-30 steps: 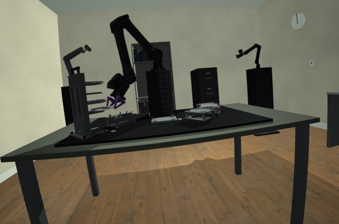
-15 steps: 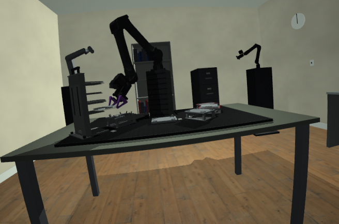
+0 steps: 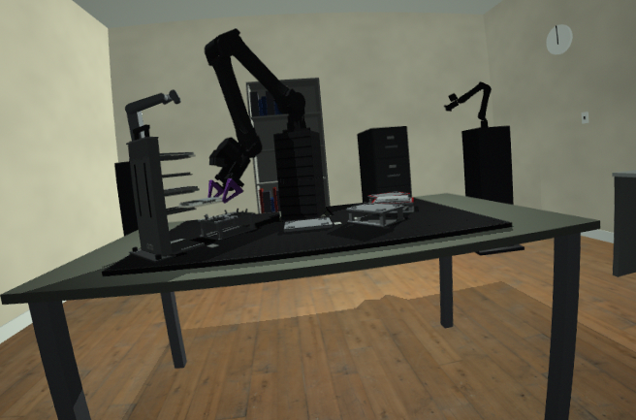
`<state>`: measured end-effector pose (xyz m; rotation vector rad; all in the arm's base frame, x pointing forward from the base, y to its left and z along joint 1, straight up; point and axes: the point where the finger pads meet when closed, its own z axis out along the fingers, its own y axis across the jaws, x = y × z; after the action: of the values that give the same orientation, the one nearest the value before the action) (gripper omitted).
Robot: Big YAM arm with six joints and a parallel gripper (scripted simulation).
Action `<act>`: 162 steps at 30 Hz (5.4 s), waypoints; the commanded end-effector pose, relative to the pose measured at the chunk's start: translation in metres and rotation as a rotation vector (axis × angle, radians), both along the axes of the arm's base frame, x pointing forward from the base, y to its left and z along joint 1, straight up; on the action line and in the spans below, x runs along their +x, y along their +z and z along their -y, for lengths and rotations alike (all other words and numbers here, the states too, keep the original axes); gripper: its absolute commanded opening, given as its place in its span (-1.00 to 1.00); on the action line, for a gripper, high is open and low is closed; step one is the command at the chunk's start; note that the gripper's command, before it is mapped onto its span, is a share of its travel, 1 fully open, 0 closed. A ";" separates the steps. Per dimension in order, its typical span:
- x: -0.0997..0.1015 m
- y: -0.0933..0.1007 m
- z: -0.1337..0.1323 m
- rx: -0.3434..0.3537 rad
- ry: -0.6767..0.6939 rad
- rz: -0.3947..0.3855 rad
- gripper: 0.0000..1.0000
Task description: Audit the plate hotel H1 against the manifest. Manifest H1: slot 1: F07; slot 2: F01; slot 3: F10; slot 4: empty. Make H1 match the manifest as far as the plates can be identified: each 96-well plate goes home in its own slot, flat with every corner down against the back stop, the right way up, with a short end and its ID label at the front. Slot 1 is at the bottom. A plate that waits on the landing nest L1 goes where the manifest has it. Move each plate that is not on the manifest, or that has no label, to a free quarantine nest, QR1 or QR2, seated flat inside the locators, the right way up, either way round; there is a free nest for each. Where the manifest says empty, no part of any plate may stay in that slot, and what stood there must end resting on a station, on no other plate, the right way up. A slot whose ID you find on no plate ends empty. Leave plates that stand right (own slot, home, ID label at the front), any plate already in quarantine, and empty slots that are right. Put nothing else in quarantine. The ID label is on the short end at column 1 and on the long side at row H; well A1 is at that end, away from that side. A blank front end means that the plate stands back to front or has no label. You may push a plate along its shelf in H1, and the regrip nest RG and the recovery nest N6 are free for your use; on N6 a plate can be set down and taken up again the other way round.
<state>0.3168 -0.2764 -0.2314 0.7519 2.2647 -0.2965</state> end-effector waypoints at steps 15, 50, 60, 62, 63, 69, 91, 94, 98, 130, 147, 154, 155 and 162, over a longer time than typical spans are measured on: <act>-0.022 0.002 -0.012 -0.012 0.003 0.001 0.72; -0.057 -0.003 -0.040 -0.006 0.004 -0.005 0.72; -0.055 0.003 -0.038 -0.029 0.008 0.017 0.72; -0.068 -0.005 -0.048 -0.004 0.003 -0.007 0.72; -0.070 -0.005 -0.049 -0.003 0.003 -0.007 0.72; -0.076 -0.007 -0.054 -0.002 0.003 -0.008 0.72; -0.068 -0.018 -0.047 -0.023 0.005 0.011 0.72; -0.061 -0.009 -0.040 -0.042 0.006 0.029 0.72; -0.068 -0.020 -0.046 -0.024 0.005 0.012 0.72; -0.065 -0.031 -0.043 -0.034 0.005 0.021 0.72; -0.074 -0.041 -0.052 -0.014 0.004 0.003 0.72; -0.068 -0.042 -0.047 -0.028 0.005 0.016 0.72; -0.069 -0.045 -0.047 -0.027 0.005 0.014 0.72; -0.067 -0.041 -0.046 -0.031 0.005 0.018 0.72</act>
<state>0.2474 -0.2247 -0.2818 0.7484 2.2626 -0.2976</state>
